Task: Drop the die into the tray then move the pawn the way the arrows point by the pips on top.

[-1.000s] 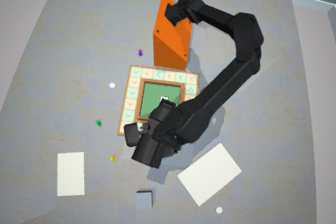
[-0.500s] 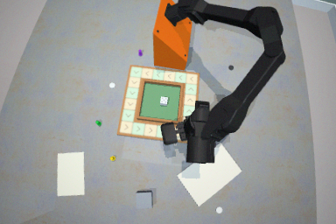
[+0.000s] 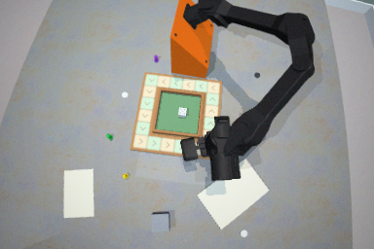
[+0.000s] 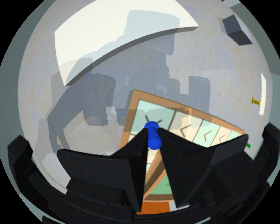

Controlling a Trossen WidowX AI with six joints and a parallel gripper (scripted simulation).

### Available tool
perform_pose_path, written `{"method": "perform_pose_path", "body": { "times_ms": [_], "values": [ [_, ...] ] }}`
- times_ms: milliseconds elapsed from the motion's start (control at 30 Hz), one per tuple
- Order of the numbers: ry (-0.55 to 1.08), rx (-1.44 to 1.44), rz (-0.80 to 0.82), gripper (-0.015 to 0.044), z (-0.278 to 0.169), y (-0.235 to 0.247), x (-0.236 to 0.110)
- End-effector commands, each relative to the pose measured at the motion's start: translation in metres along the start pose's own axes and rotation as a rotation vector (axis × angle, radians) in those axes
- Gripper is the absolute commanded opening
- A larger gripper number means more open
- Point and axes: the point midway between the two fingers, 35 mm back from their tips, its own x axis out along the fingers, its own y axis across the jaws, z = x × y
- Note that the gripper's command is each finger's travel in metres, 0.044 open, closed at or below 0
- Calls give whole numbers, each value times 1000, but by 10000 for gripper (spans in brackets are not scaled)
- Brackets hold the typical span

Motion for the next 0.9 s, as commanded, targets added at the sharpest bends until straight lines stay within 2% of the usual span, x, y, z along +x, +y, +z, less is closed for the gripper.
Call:
{"method": "perform_pose_path", "body": {
  "times_ms": [0,333,667,800,867],
  "values": [
    [-4,7,-5,0,0,-2,2],
    [-5,7,-4,0,0,-2,16],
    [-7,0,-2,263,2,-1,9],
    [-4,6,-6,367,1,-1,-34],
    [-4,7,-6,420,1,0,-37]
  ]
}}
